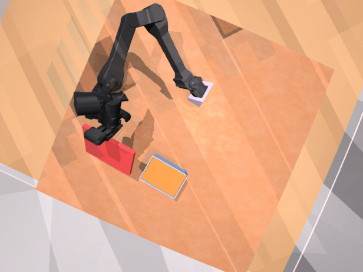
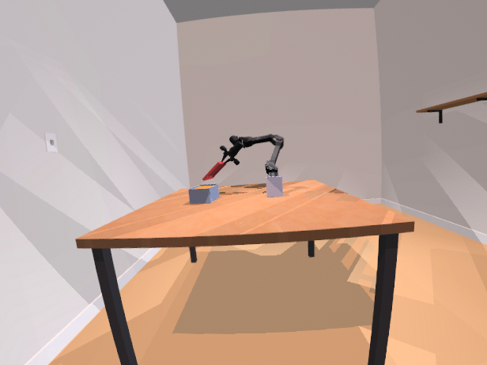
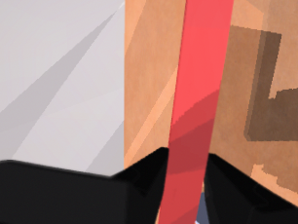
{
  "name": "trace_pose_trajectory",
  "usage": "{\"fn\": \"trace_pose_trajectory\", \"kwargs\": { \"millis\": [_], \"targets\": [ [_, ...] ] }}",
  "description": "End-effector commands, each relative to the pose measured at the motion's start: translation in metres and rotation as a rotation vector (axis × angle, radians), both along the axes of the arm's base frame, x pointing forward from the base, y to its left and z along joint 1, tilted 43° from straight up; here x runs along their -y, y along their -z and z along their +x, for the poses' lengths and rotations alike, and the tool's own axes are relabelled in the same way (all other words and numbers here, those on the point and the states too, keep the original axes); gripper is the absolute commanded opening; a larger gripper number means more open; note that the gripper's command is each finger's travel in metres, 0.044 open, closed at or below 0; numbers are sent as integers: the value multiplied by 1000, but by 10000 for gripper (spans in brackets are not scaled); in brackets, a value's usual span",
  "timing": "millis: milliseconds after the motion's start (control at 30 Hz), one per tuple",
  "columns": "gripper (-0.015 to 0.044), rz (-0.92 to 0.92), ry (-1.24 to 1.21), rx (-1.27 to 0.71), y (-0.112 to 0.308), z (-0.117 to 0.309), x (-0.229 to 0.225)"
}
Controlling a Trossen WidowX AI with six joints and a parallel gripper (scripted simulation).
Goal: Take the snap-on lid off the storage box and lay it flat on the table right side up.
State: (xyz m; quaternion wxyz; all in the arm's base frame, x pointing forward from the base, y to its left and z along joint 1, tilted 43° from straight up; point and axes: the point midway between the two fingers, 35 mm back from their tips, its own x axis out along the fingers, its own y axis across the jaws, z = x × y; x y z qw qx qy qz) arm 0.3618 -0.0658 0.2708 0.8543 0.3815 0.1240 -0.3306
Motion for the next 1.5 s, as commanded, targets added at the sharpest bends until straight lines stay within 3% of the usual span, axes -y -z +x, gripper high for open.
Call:
{"fn": "trace_pose_trajectory", "kwargs": {
  "millis": [0,467,1467],
  "targets": [
    [0,-1,-14,13,-11,-1,3],
    [0,-2,-14,13,-28,-5,21],
    [0,-3,-14,14,-5,-6,37]
  ]
}}
